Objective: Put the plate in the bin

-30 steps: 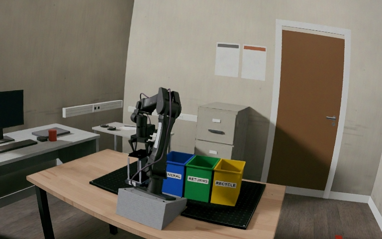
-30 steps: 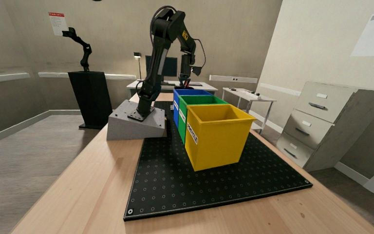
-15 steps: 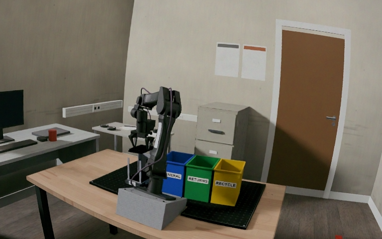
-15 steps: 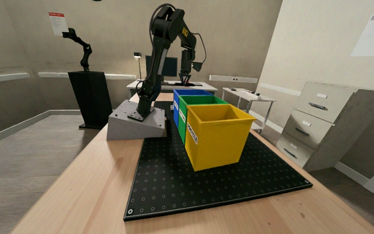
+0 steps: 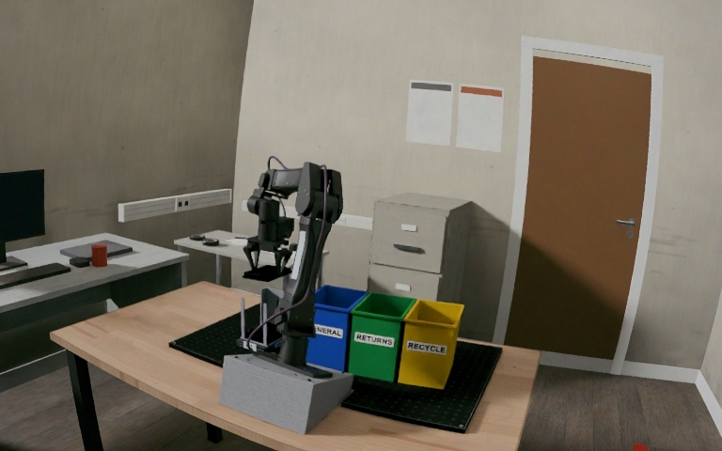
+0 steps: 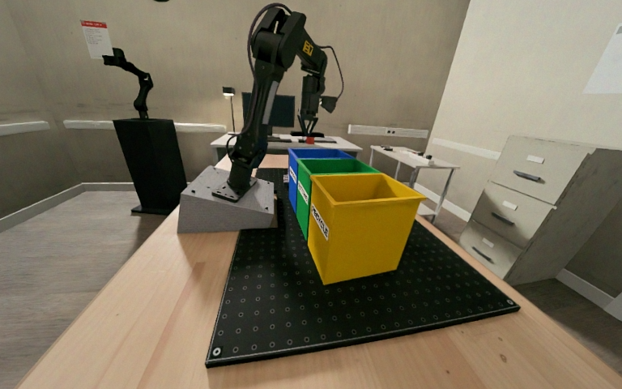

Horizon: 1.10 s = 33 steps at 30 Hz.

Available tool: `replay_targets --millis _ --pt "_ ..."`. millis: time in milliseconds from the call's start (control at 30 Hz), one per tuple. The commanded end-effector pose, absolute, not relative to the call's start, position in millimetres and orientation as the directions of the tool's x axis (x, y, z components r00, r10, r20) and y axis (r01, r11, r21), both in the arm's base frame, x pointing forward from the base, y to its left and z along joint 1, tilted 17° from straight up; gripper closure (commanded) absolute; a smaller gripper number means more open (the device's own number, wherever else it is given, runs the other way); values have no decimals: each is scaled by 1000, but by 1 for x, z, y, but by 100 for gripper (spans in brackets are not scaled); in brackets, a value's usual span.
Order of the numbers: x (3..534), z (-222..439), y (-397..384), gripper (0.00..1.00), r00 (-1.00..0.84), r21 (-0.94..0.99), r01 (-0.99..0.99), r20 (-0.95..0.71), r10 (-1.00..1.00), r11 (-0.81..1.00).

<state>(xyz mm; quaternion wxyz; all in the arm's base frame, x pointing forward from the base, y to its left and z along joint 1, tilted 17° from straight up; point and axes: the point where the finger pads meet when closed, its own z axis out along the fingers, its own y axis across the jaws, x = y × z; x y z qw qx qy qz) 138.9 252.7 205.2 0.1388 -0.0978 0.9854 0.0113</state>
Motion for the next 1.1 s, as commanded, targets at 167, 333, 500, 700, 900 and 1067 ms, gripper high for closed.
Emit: replay_targets --millis 167,333,500,700,900,1067 --pt "133 236 251 100 -931 34 -202 -315 -181 979" --pt "133 236 251 100 -931 34 -204 -316 -183 978" --pt "133 236 252 100 -931 35 -205 -317 -183 978" --pt "133 236 252 100 -930 38 -205 -318 -182 978" --pt "133 236 252 100 -930 38 -205 -318 -182 978" --pt "133 236 252 100 -930 38 -205 -318 -182 978"
